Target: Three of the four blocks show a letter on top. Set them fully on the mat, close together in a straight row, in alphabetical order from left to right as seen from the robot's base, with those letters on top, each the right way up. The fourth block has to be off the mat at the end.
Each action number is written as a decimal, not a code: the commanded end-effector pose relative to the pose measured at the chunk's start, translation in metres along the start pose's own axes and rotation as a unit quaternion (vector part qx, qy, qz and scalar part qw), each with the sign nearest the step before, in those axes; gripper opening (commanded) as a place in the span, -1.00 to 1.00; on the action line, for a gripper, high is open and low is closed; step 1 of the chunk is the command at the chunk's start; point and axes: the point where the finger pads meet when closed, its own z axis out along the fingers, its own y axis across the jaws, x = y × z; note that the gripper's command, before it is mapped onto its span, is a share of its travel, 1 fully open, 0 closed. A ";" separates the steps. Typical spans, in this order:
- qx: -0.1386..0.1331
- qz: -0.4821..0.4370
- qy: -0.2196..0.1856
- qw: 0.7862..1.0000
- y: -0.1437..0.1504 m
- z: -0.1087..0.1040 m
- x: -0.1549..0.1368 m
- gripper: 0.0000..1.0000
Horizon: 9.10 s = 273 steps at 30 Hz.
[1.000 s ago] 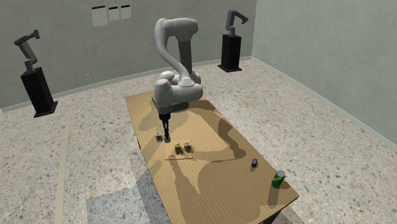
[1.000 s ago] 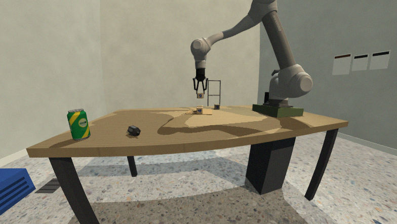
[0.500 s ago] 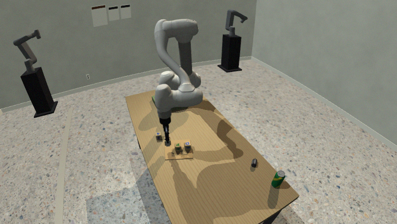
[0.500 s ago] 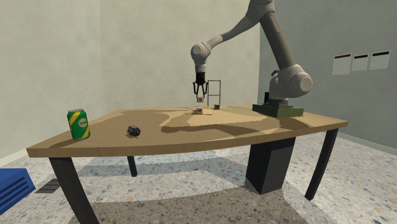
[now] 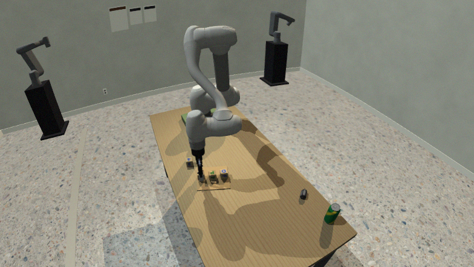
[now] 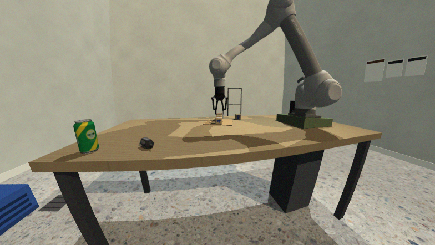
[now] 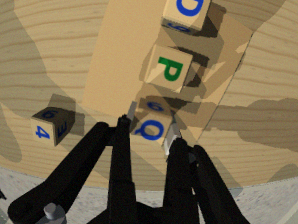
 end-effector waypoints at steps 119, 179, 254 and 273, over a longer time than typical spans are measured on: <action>-0.001 0.000 0.000 1.000 0.001 -0.028 0.000 -0.12; -0.001 0.000 0.000 1.000 0.001 -0.138 0.000 1.00; -0.001 0.000 0.000 1.000 0.000 -0.154 0.000 1.00; -0.001 0.000 0.000 1.000 0.000 -0.154 0.000 1.00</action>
